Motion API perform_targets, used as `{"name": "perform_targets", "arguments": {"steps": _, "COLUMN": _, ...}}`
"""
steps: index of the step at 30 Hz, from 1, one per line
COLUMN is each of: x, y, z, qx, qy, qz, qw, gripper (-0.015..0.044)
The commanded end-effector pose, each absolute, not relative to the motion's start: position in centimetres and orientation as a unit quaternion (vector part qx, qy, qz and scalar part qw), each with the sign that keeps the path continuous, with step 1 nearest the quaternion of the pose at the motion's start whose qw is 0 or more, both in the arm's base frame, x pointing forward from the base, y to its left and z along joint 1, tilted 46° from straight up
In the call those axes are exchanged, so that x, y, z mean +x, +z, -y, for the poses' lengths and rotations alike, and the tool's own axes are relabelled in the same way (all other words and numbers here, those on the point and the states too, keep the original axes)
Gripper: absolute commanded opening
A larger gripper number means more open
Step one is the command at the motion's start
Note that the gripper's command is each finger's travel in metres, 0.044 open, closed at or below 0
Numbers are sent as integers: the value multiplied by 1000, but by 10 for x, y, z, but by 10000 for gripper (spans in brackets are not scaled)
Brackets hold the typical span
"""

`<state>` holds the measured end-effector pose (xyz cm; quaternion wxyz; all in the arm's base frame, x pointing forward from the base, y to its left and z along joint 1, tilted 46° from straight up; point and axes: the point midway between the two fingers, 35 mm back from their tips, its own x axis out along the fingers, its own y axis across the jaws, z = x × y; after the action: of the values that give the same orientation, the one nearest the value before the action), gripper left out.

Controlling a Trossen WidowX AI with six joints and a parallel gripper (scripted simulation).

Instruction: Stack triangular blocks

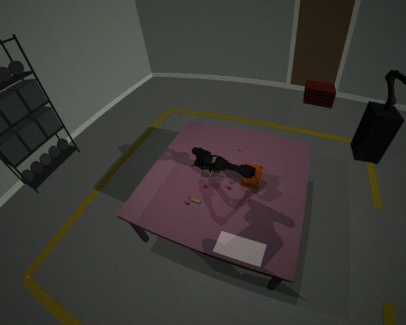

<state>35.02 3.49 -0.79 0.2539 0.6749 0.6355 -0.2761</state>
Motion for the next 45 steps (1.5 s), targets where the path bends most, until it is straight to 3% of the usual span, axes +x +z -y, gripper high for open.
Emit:
{"name": "perform_targets", "arguments": {"steps": 1, "x": 350, "y": -8, "z": -35, "qx": 675, "qy": -276, "qz": -636, "qw": 254, "gripper": 0}}
{"name": "perform_targets", "arguments": {"steps": 7, "x": 351, "y": -8, "z": -35, "qx": 676, "qy": -275, "qz": -635, "qw": 252, "gripper": 0}}
{"name": "perform_targets", "arguments": {"steps": 24, "x": 350, "y": -8, "z": -35, "qx": 675, "qy": -276, "qz": -636, "qw": 254, "gripper": 440}}
{"name": "perform_targets", "arguments": {"steps": 33, "x": 351, "y": -6, "z": -33, "qx": 675, "qy": -276, "qz": -635, "qw": 254, "gripper": 440}}
{"name": "perform_targets", "arguments": {"steps": 40, "x": 348, "y": 60, "z": 38, "qx": 674, "qy": -278, "qz": -635, "qw": 255, "gripper": 440}}
{"name": "perform_targets", "arguments": {"steps": 45, "x": 346, "y": 68, "z": 45, "qx": 674, "qy": -278, "qz": -635, "qw": 255, "gripper": 440}}
